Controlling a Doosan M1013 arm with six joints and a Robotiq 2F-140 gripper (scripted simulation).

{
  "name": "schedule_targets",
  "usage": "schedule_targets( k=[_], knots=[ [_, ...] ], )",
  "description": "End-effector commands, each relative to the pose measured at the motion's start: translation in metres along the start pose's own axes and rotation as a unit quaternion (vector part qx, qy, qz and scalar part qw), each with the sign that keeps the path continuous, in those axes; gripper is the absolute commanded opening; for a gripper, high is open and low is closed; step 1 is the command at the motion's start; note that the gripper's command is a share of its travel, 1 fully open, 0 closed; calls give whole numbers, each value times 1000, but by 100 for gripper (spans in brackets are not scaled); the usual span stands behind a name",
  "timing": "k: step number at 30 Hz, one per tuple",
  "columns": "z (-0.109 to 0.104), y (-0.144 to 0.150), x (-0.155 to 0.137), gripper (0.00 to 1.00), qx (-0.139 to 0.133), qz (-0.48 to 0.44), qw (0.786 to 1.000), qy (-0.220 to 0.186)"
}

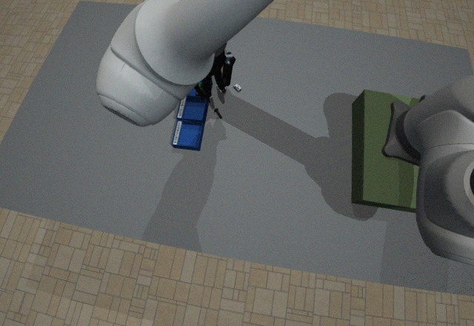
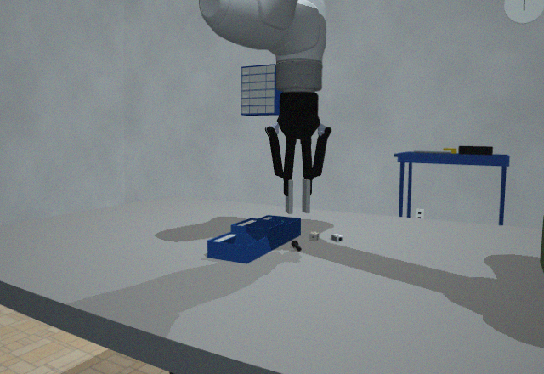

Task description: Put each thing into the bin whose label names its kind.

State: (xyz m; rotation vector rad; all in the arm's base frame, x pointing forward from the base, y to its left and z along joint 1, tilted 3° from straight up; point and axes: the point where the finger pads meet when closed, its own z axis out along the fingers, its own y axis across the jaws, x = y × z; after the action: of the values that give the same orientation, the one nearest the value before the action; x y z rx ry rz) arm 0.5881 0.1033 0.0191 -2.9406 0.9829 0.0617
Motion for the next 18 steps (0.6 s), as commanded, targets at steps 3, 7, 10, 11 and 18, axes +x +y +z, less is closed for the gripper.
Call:
schedule_targets(
  k=[3,7,10,11,18],
  knots=[
    [0,0,0,18,0,0,1000,0],
    [0,0,0,18,0,0,1000,0],
    [12,0,0,18,0,0,1000,0],
    [16,0,0,18,0,0,1000,0],
    [36,0,0,18,0,0,1000,0]
  ],
)
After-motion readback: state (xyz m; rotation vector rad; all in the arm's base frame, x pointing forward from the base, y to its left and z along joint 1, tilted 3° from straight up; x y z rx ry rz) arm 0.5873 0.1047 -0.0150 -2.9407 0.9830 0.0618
